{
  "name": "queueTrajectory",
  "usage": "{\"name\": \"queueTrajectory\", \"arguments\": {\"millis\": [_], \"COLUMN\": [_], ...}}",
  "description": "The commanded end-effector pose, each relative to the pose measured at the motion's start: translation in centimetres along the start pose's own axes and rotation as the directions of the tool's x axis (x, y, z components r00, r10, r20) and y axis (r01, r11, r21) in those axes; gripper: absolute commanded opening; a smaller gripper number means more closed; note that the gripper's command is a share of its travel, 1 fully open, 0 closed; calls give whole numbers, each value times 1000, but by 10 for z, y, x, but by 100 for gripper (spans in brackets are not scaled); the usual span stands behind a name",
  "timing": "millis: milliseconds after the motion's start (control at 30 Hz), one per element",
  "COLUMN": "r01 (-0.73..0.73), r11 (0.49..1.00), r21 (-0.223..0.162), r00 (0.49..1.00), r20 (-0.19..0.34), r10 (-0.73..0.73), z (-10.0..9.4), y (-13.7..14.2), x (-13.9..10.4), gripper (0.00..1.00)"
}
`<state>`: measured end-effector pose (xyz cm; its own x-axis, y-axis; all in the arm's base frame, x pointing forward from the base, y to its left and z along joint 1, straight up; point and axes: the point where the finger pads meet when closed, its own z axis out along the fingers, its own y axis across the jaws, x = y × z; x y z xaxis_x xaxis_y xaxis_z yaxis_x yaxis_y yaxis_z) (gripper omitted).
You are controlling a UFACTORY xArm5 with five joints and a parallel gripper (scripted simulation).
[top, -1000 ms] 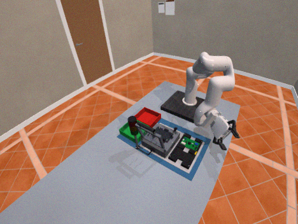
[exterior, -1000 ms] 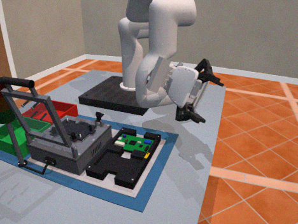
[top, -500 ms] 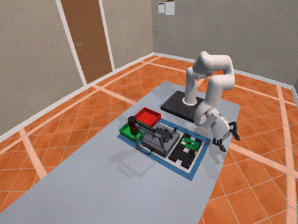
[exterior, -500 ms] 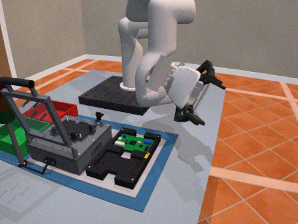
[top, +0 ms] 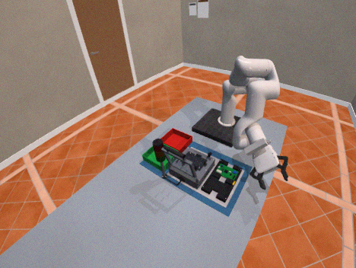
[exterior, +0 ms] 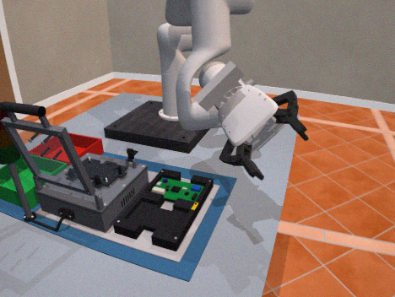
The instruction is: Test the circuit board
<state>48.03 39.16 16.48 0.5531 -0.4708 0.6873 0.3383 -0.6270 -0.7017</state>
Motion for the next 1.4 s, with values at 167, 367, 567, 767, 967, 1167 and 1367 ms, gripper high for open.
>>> {"name": "queueTrajectory", "arguments": {"millis": [167,367,567,767,967,1167,1367], "r01": [165,327,437,540,629,686,759], "r11": [982,934,884,826,765,720,649], "r21": [-90,-145,-162,-159,-137,-109,-48], "r00": [984,935,879,807,724,656,538], "r20": [89,197,285,376,462,523,608], "r10": [-157,-296,-383,-455,-512,-545,-584], "z": [19,29,32,32,27,22,10], "y": [7,15,20,25,29,32,36], "x": [12,25,35,44,54,61,71], "gripper": [100,100,100,100,100,100,100]}}
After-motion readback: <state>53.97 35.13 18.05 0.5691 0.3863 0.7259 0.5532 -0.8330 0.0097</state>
